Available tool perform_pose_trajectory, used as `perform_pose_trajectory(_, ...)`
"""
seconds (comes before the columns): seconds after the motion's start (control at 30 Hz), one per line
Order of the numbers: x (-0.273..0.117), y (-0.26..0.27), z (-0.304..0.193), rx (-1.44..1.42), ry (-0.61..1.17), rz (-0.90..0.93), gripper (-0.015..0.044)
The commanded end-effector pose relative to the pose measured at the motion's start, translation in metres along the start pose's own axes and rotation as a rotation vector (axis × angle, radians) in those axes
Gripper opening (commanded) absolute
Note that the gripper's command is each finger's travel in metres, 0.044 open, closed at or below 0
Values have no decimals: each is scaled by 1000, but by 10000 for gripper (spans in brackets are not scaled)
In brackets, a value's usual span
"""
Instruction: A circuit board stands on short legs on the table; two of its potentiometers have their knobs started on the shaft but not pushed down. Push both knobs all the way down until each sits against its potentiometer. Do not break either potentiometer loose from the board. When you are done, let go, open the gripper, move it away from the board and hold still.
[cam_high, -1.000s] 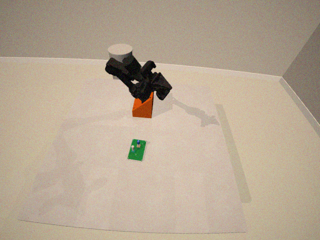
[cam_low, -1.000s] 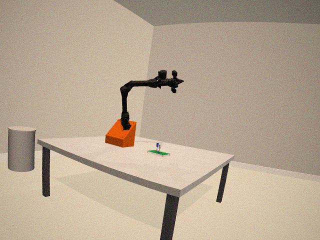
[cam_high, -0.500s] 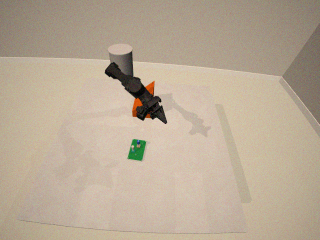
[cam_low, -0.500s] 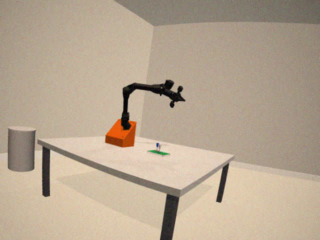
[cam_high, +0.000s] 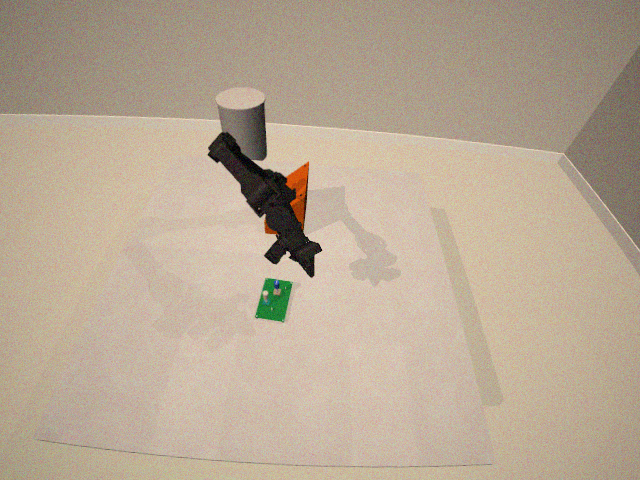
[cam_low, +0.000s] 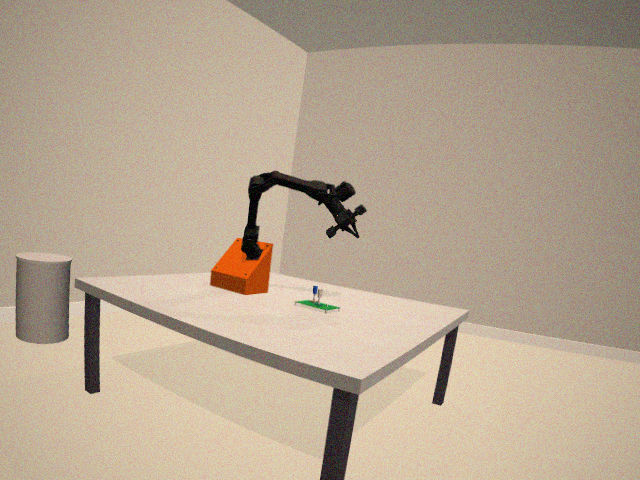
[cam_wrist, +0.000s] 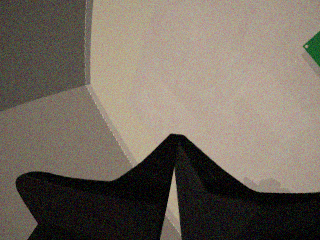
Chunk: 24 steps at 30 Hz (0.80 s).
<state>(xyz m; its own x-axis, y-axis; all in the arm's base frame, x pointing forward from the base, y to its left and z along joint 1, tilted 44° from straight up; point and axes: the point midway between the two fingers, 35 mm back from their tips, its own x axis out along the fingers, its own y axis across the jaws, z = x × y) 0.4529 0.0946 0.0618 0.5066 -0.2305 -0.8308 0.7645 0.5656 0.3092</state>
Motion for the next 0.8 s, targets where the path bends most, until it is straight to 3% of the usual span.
perform_pose_trajectory(0.0, 11, -27, 7, -47, -23, -109, 0)
perform_pose_trajectory(0.77, 16, -195, 57, -385, -20, -795, 0)
